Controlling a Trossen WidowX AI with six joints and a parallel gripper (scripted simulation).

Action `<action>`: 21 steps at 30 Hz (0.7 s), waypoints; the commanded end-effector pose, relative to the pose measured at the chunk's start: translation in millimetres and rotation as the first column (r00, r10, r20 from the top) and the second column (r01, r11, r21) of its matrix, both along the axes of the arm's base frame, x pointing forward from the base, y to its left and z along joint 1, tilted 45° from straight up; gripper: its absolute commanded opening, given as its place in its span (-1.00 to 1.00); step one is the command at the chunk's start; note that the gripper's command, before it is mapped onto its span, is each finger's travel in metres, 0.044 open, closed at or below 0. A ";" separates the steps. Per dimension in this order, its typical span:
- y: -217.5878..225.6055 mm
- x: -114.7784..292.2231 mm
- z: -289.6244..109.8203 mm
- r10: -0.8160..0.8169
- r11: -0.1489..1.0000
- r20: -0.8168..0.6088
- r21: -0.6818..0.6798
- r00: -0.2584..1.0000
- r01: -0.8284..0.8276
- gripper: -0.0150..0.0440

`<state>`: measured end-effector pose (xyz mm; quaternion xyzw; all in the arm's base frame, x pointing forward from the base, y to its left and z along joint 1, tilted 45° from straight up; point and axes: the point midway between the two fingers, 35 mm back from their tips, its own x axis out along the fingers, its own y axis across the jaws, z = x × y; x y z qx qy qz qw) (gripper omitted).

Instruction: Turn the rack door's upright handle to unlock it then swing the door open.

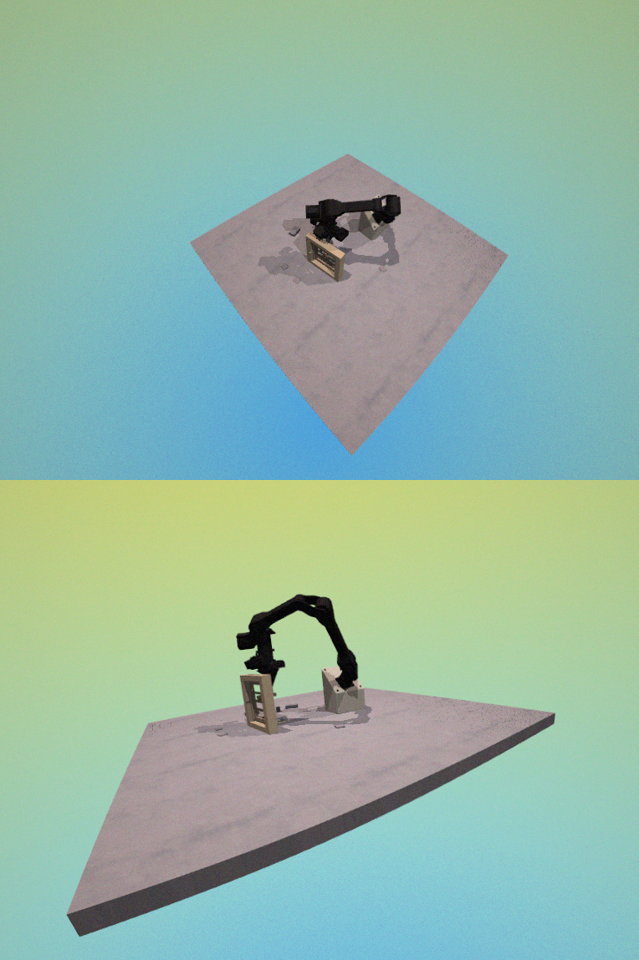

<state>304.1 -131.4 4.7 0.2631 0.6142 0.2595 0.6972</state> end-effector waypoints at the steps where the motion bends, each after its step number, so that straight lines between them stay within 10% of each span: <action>1: 0.4 0.8 -0.2 -0.002 1.000 0.002 0.000 1.000 0.002 -0.46; 21: 0.4 0.8 -0.2 -0.500 0.834 -0.521 -0.073 0.692 0.548 -0.46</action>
